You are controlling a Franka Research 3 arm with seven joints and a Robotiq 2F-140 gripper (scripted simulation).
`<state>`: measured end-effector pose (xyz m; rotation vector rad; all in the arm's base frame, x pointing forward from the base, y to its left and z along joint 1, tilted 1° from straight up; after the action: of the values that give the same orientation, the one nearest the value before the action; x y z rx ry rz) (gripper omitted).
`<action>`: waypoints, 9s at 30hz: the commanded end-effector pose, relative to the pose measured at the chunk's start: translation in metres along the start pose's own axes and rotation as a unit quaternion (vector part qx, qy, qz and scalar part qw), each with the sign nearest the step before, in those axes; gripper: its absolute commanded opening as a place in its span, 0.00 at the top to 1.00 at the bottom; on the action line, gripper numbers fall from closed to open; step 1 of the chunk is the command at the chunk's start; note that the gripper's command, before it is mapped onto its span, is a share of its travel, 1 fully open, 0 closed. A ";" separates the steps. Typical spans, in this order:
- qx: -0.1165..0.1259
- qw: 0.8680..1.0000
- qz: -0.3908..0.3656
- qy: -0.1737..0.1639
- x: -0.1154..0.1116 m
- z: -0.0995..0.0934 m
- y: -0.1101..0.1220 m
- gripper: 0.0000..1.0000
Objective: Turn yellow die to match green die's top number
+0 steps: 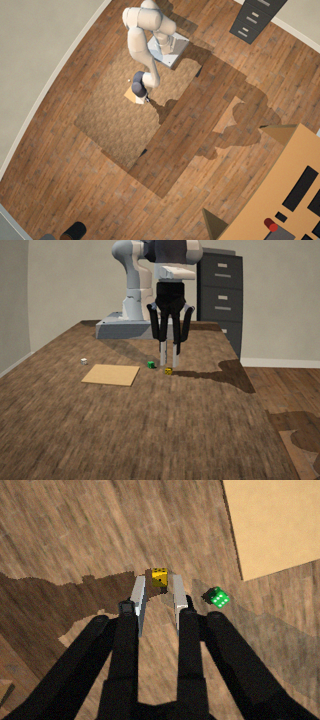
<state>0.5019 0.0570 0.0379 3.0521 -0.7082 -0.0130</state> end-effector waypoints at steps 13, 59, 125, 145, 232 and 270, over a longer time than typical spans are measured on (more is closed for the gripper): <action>-0.001 1.000 0.000 0.001 -0.001 0.000 0.000 0.81; -0.001 1.000 0.000 0.001 -0.001 0.003 0.000 0.81; -0.001 1.000 0.000 0.001 -0.001 0.020 0.000 0.93; -0.001 1.000 0.000 0.001 -0.001 0.020 0.000 0.93; 0.000 0.881 0.472 -0.001 0.046 -0.077 0.073 0.93; 0.000 0.651 0.759 0.001 0.074 -0.077 0.133 0.93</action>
<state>0.5102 -0.0911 0.1154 1.6573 -2.6538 0.0070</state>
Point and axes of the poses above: the point where the finger pads meet when closed, its own z axis out along the fingers, its own y axis across the jaws, x = y × z, the point moved 5 cm from there along -z, back along the fingers, and after that the axes turned 4 degrees about -z, right-handed, at the moved point
